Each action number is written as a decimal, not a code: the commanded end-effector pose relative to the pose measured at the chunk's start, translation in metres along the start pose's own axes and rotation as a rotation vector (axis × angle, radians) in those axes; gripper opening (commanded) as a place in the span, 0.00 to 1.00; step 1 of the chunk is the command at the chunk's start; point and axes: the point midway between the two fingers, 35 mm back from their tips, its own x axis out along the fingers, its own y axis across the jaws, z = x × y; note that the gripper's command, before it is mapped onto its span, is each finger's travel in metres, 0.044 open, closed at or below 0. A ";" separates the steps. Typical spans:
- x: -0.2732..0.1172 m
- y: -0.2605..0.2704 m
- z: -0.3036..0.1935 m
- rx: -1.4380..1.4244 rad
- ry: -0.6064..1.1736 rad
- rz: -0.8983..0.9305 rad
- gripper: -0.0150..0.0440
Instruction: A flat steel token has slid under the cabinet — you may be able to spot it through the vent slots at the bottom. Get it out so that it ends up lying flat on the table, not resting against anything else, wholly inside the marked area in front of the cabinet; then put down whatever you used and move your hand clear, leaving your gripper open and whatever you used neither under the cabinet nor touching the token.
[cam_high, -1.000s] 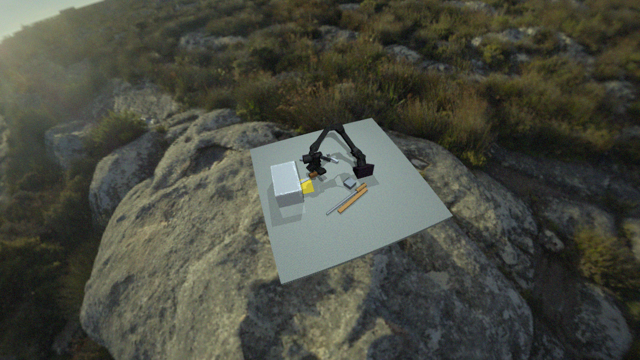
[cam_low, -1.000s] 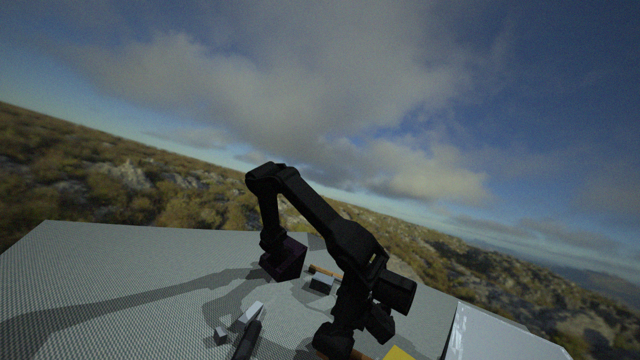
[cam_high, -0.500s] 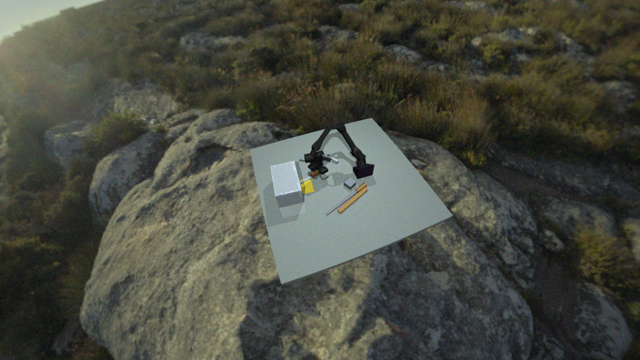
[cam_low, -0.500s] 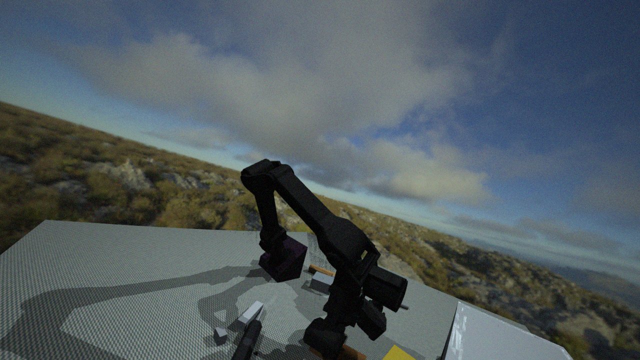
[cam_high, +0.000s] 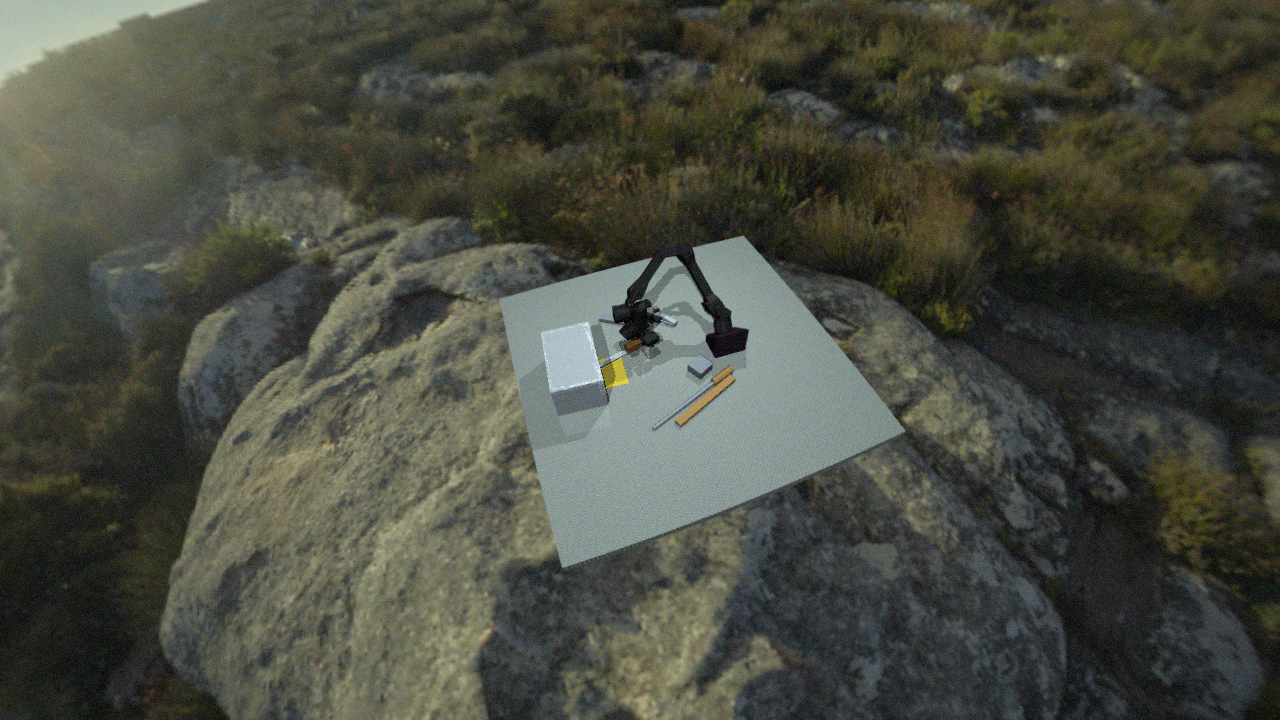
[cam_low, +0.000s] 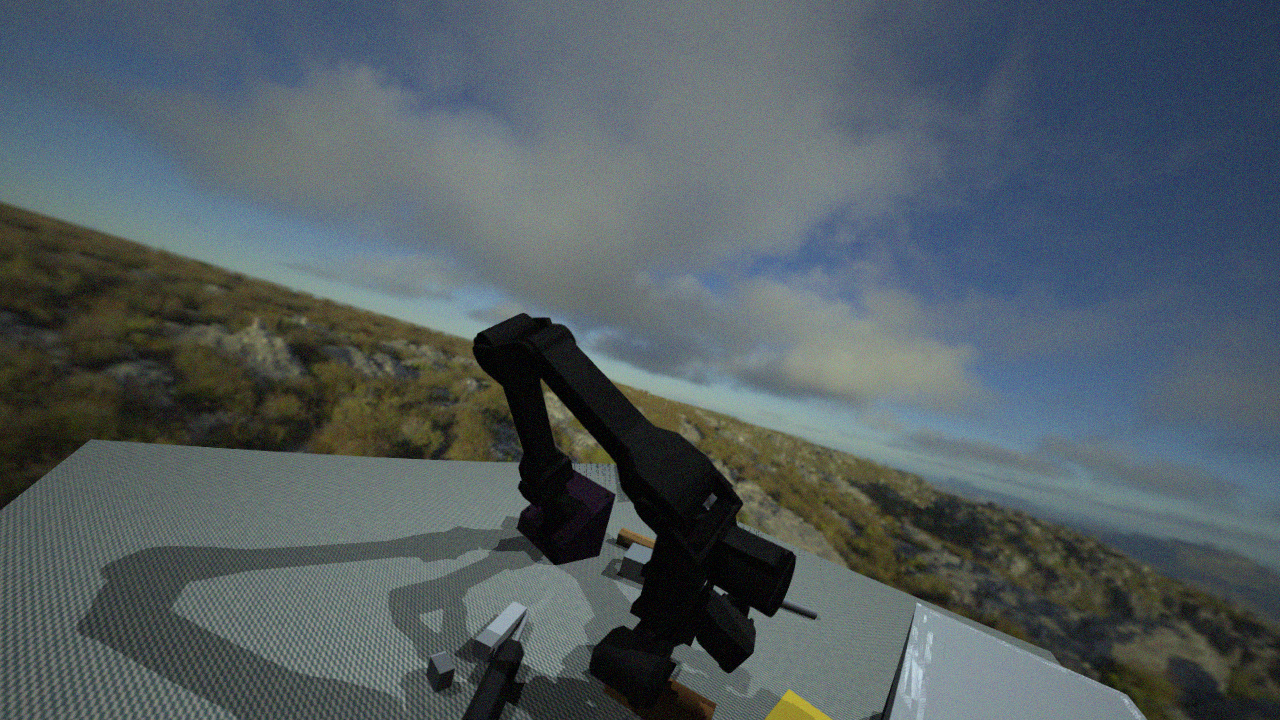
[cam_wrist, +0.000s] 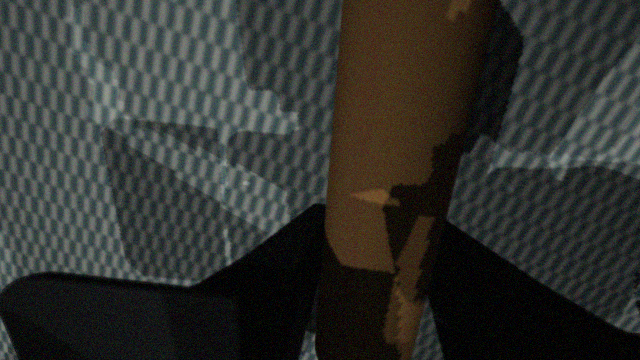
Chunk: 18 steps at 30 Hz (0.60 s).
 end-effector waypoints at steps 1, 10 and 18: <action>0.001 0.000 -0.008 -0.007 0.005 -0.001 0.25; 0.001 0.000 -0.019 -0.007 0.005 -0.001 0.25; 0.001 -0.001 -0.029 -0.008 0.006 -0.001 0.25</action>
